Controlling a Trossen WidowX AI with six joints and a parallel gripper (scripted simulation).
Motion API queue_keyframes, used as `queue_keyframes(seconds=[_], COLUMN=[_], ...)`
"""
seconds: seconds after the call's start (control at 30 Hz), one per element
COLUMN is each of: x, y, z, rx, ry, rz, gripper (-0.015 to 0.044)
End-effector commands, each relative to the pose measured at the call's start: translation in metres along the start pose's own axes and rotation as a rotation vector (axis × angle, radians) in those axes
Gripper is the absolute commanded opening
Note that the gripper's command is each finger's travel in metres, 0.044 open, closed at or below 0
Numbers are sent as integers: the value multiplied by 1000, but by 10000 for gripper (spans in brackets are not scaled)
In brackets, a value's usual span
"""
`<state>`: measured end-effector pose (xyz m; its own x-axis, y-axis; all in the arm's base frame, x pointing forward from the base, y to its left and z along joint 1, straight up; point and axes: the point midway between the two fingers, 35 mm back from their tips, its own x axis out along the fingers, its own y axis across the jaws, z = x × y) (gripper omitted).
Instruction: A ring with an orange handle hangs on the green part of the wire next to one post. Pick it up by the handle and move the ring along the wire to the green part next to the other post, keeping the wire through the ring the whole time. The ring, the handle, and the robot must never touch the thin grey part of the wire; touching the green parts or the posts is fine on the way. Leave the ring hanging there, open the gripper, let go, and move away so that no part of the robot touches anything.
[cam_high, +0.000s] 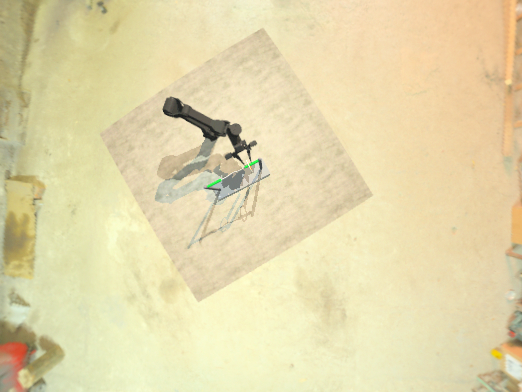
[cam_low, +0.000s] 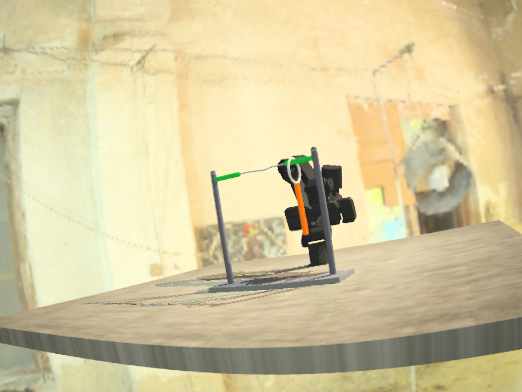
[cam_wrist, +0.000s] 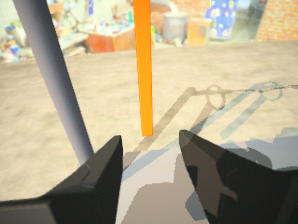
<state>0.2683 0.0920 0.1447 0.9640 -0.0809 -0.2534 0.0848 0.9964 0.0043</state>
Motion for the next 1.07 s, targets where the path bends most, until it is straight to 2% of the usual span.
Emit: queue_keyframes(seconds=[0.0, 0.13, 0.27, 1.03], x=[-12, -44, -49, -49], y=[2, -1, -2, -2], z=[1, 1, 1, 1], rx=[4, 1, 0, 0], ry=[1, -4, -7, -7], rz=[2, 3, 3, 3], gripper=[239, 344, 440, 440])
